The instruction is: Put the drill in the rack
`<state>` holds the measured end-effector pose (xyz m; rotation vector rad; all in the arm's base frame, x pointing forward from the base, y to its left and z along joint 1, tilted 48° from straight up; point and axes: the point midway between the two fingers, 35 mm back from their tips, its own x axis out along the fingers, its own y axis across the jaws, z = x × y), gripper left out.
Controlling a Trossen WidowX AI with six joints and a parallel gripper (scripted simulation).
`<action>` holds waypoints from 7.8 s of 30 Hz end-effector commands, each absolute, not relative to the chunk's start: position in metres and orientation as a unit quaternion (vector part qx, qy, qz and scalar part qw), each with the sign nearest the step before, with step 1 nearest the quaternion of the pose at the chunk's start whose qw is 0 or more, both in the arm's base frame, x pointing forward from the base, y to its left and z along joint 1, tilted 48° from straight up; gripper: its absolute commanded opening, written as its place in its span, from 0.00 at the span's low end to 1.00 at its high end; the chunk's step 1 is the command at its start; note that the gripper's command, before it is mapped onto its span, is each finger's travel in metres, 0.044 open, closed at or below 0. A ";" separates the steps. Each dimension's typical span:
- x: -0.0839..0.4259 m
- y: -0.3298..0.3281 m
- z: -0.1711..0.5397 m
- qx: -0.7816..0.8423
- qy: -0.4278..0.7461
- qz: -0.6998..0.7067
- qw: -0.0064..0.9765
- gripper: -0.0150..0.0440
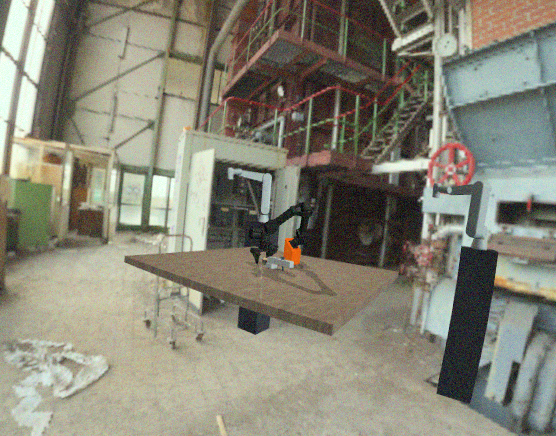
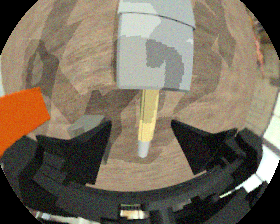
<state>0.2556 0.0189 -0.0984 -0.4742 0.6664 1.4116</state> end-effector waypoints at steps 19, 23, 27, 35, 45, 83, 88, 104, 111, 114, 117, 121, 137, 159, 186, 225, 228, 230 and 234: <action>0.256 0.019 -0.099 -0.212 0.298 0.630 0.685 0.28; 0.255 0.018 -0.098 -0.209 0.298 0.630 0.686 0.25; 0.254 0.017 -0.097 -0.207 0.298 0.630 0.686 0.25; 0.254 0.016 -0.096 -0.208 0.298 0.630 0.686 0.25; 0.253 0.011 -0.103 -0.208 0.298 0.630 0.686 0.25; 0.246 -0.027 -0.142 -0.209 0.299 0.629 0.686 0.25; 0.245 -0.032 -0.147 -0.209 0.299 0.629 0.686 0.25; 0.244 -0.034 -0.139 -0.209 0.299 0.629 0.686 0.25; 0.243 -0.036 -0.136 -0.209 0.299 0.629 0.686 0.25; 0.243 -0.036 -0.135 -0.209 0.299 0.629 0.686 0.25; 0.243 -0.037 -0.134 -0.209 0.299 0.629 0.686 0.25; 0.243 -0.038 -0.132 -0.209 0.299 0.629 0.686 0.25; 0.242 -0.043 -0.125 -0.210 0.299 0.629 0.686 0.25; 0.242 -0.051 -0.117 -0.210 0.300 0.629 0.686 0.25; 0.229 -0.056 -0.114 -0.210 0.300 0.629 0.686 0.25; 0.166 -0.054 -0.123 -0.209 0.301 0.629 0.685 0.25; 0.166 -0.049 -0.128 -0.209 0.301 0.629 0.685 0.25; 0.166 -0.047 -0.130 -0.209 0.301 0.629 0.685 0.25; 0.166 -0.041 -0.136 -0.209 0.301 0.629 0.685 0.25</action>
